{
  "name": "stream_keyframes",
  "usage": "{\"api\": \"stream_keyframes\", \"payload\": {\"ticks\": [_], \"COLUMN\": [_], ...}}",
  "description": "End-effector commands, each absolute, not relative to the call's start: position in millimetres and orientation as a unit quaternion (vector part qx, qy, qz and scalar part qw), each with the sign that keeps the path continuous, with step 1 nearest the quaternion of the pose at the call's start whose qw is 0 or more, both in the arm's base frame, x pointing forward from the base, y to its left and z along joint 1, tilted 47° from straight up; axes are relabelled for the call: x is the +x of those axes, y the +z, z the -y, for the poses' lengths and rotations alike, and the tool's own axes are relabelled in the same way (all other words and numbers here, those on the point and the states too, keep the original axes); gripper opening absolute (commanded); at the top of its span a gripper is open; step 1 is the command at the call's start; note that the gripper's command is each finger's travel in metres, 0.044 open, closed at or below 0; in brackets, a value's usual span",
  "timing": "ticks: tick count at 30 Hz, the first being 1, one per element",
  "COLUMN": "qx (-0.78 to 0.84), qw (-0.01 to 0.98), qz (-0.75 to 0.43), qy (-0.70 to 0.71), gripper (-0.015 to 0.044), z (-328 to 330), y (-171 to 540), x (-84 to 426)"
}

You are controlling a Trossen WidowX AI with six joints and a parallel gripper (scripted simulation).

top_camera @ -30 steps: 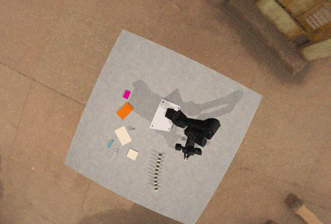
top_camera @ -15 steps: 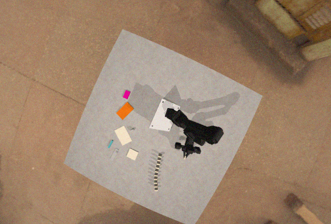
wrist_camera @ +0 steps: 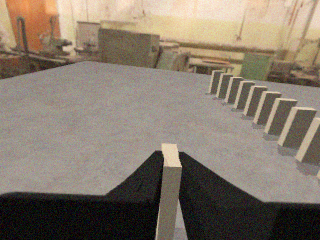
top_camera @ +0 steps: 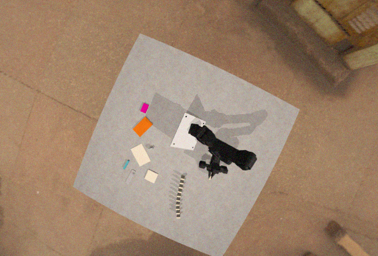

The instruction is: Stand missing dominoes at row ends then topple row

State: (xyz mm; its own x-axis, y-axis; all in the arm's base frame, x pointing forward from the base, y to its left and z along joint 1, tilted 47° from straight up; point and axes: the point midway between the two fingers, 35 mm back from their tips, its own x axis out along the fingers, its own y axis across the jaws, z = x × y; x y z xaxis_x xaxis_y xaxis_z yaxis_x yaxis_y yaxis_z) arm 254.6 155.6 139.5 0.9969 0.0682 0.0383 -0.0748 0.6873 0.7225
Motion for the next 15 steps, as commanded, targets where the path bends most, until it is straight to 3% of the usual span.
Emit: {"api": "stream_keyframes", "payload": {"ticks": [1,12,15], "qx": [0.396,0.396,0.396], "qw": [0.917,0.917,0.917], "qz": [0.004,0.004,0.004], "qy": [0.038,0.038,0.038], "gripper": [0.0024,0.0024,0.0103], "z": [-158.3,-158.4,-158.4], "y": [135.7,135.4,135.4], "x": [254.2,254.2,254.2]}}
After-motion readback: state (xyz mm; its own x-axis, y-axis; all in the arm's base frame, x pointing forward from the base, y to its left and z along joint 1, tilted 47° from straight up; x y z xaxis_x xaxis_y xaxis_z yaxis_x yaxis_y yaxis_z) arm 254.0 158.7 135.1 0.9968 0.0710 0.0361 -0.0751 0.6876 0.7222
